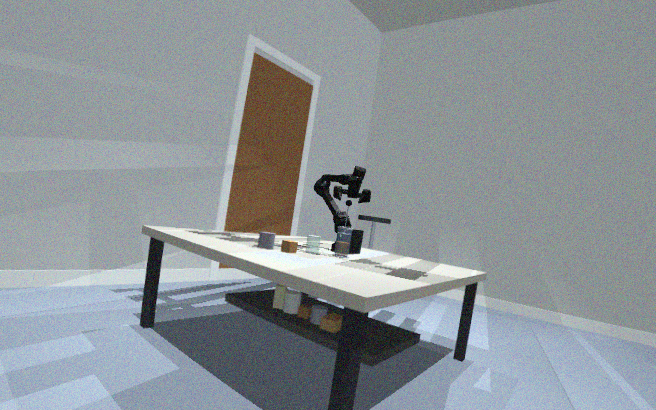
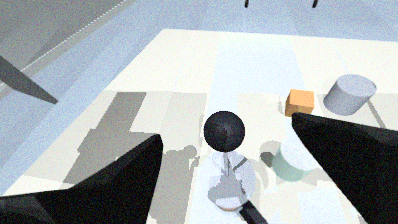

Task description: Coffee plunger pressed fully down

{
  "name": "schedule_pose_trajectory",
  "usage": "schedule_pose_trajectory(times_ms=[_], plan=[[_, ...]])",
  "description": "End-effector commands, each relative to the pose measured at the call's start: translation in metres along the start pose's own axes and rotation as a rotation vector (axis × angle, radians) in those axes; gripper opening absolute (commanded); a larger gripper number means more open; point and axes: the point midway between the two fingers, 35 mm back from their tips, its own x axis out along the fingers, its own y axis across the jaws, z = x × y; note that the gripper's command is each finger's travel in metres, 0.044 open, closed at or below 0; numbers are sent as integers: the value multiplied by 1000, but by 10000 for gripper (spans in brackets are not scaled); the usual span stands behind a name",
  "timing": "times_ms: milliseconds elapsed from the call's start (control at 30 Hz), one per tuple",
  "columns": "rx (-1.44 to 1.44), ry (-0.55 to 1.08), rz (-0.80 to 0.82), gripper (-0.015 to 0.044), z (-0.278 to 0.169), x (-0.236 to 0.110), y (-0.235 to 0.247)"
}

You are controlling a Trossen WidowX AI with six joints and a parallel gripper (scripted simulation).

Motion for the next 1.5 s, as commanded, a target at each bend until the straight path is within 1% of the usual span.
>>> schedule_pose_trajectory(times_ms=[0, 200, 600, 1000, 1467], plan=[[-5, 2, 2, 440, -1, 7, 0], [-5, 1, 1, 440, -1, 14, 0], [-5, 1, 1, 125, -1, 14, 0], [-5, 1, 1, 123, -3, 15, 0], [-5, 2, 2, 123, -19, 29, 2]])
